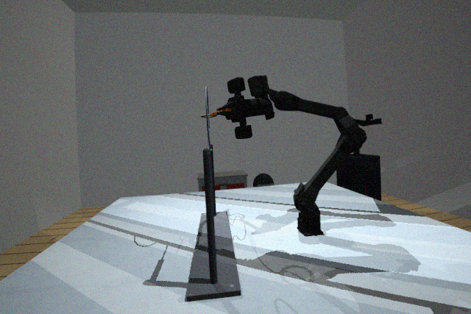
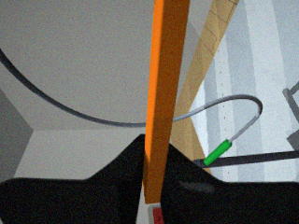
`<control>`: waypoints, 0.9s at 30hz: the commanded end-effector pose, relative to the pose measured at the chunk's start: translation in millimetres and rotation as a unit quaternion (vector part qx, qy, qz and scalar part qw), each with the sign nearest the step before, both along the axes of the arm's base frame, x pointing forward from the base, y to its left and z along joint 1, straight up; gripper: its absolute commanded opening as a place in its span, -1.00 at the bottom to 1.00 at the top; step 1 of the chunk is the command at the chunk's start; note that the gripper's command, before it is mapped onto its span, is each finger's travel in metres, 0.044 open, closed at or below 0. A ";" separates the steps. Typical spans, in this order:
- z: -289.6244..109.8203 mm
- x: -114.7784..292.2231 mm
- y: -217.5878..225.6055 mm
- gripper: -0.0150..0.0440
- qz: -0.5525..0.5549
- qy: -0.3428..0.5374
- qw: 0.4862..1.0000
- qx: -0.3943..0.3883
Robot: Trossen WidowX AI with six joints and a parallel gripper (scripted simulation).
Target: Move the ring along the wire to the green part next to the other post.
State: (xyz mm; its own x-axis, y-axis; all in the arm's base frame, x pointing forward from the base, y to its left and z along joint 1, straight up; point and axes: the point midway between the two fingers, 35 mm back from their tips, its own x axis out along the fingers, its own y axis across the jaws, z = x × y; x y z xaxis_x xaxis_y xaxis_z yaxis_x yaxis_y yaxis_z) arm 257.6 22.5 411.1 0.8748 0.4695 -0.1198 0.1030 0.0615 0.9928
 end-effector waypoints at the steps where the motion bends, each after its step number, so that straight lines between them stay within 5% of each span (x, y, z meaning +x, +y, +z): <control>1: 0.5 1.2 -0.5 -1.00 -0.001 -0.001 1.000 -0.025; 27: -11.2 1.2 -2.7 -1.00 -0.004 0.006 0.982 -0.187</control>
State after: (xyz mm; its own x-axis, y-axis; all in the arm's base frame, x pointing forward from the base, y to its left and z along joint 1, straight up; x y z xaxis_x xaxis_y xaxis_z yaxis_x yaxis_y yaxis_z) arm 257.6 20.8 399.1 0.8743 0.3960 -0.2809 0.1181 0.3877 0.9142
